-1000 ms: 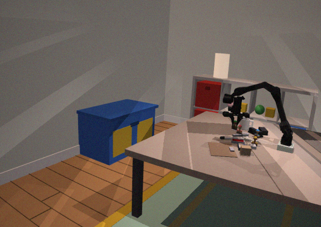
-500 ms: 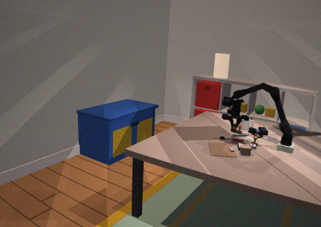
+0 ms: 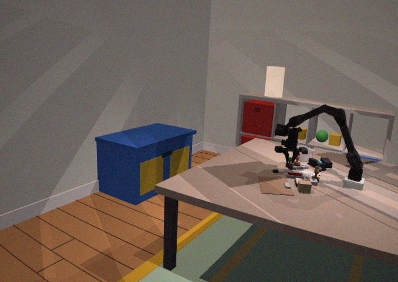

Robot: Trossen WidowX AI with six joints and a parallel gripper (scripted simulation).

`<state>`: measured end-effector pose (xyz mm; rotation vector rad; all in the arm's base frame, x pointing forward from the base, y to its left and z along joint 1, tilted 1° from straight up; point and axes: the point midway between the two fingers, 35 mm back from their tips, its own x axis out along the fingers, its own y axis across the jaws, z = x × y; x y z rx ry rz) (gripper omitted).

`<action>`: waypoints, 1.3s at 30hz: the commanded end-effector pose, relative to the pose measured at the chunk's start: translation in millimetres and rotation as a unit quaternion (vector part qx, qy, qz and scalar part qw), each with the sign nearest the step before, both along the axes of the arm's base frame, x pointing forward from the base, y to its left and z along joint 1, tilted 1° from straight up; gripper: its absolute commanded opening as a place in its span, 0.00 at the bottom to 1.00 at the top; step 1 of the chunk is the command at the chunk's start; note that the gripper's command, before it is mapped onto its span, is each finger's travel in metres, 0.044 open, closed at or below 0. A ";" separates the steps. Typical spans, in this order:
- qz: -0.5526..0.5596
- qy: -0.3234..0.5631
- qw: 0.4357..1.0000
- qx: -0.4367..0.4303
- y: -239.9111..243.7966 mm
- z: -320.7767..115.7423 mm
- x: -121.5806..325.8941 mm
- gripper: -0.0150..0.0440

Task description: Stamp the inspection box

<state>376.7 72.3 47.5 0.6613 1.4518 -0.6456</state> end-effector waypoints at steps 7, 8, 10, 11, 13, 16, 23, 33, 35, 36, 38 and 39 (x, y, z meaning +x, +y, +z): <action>-0.001 -0.001 1.000 0.002 0.4 -14.9 -0.4 0.25; -0.001 -0.001 1.000 0.002 0.4 -16.6 -0.5 0.25; -0.001 -0.001 1.000 0.002 0.3 -19.5 -0.7 0.25; -0.001 -0.001 1.000 0.002 0.3 -20.2 -0.8 0.25; 0.000 0.000 1.000 0.000 -0.2 -17.6 -1.0 0.34; 0.000 0.000 1.000 0.000 -0.2 -17.6 -1.0 0.48; 0.000 0.000 1.000 0.000 -0.2 -17.6 -1.0 0.69; -0.001 -0.001 1.000 0.002 0.0 97.3 -2.9 0.69; -0.001 -0.001 1.000 0.002 -0.1 99.6 -3.4 0.69; -0.001 -0.001 1.000 0.002 -0.1 99.6 -3.4 0.69; -0.001 -0.001 1.000 0.002 -0.1 99.6 -3.4 0.69; -0.001 -0.001 1.000 0.002 -0.1 99.6 -3.4 0.69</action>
